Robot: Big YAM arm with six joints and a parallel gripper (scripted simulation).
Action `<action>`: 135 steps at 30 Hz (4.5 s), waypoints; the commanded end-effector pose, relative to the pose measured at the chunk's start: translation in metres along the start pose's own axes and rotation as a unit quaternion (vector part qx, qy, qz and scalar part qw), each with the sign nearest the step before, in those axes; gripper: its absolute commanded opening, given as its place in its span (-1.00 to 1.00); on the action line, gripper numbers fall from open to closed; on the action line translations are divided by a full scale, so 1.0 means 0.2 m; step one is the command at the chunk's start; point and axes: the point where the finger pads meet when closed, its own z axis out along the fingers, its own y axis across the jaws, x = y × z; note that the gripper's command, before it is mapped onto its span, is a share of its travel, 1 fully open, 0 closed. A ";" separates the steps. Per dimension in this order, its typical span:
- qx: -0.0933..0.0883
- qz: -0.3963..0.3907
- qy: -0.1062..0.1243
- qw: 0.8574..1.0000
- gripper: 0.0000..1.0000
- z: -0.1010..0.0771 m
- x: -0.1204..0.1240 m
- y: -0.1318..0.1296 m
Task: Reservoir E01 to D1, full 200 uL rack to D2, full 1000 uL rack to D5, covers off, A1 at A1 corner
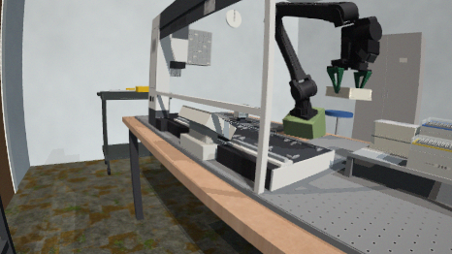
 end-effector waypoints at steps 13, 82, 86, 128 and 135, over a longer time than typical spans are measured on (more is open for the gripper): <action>-0.005 0.164 -0.016 0.986 -1.00 -0.06 -0.04 -0.01; -0.008 0.522 -0.012 0.853 -1.00 -0.07 0.06 -0.09; -0.004 0.519 -0.006 0.854 -1.00 -0.04 0.13 -0.10; -0.012 0.525 -0.026 0.851 -1.00 -0.09 0.08 -0.40; -0.012 0.525 -0.028 0.851 -1.00 -0.09 0.04 -0.47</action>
